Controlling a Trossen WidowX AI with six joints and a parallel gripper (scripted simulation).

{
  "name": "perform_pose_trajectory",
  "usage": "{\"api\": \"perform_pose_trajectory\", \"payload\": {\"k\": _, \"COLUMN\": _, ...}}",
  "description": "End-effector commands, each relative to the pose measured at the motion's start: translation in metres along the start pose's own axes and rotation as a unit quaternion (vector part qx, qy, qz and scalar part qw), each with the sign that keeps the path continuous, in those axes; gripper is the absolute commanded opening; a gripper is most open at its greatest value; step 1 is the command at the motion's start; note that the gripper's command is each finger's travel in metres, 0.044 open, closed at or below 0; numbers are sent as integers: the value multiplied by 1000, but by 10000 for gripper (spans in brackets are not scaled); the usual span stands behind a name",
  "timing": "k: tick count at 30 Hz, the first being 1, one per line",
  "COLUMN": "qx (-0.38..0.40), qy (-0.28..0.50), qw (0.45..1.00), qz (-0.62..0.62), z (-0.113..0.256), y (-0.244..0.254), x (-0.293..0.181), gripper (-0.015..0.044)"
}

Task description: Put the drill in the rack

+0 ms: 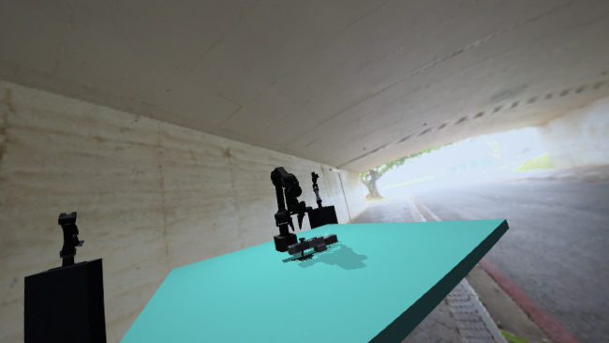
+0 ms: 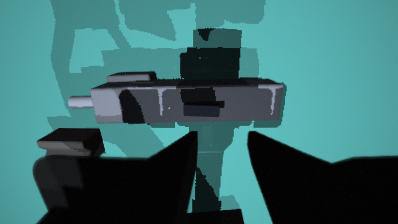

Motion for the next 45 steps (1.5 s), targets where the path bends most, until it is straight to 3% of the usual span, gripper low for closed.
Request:
{"api": "perform_pose_trajectory", "payload": {"k": 1, "qx": 0, "qy": -11, "qw": 1000, "qz": 2, "z": 38, "y": 0, "x": 2, "gripper": 263}}
{"api": "perform_pose_trajectory", "payload": {"k": 8, "qx": 0, "qy": -10, "qw": 999, "qz": 50, "z": 26, "y": 8, "x": 6, "gripper": 440}}
{"api": "perform_pose_trajectory", "payload": {"k": 12, "qx": 5, "qy": -2, "qw": 966, "qz": 258, "z": 4, "y": 49, "x": 17, "gripper": 440}}
{"api": "perform_pose_trajectory", "payload": {"k": 16, "qx": 1, "qy": -7, "qw": 867, "qz": 498, "z": -26, "y": 104, "x": 25, "gripper": 440}}
{"api": "perform_pose_trajectory", "payload": {"k": 23, "qx": -3, "qy": -13, "qw": 711, "qz": 703, "z": -56, "y": 161, "x": 18, "gripper": 440}}
{"api": "perform_pose_trajectory", "payload": {"k": 45, "qx": -3, "qy": -13, "qw": 706, "qz": 708, "z": -59, "y": 162, "x": 18, "gripper": 440}}
Point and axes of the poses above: the point midway between the two fingers, 35 mm back from their tips, its own z axis back along the fingers, its own y axis across the jaws, x = y × z, the point moved 7 cm from there along z, back along the fingers, and after that the axes turned 6 degrees about z, right-handed, at the moved point
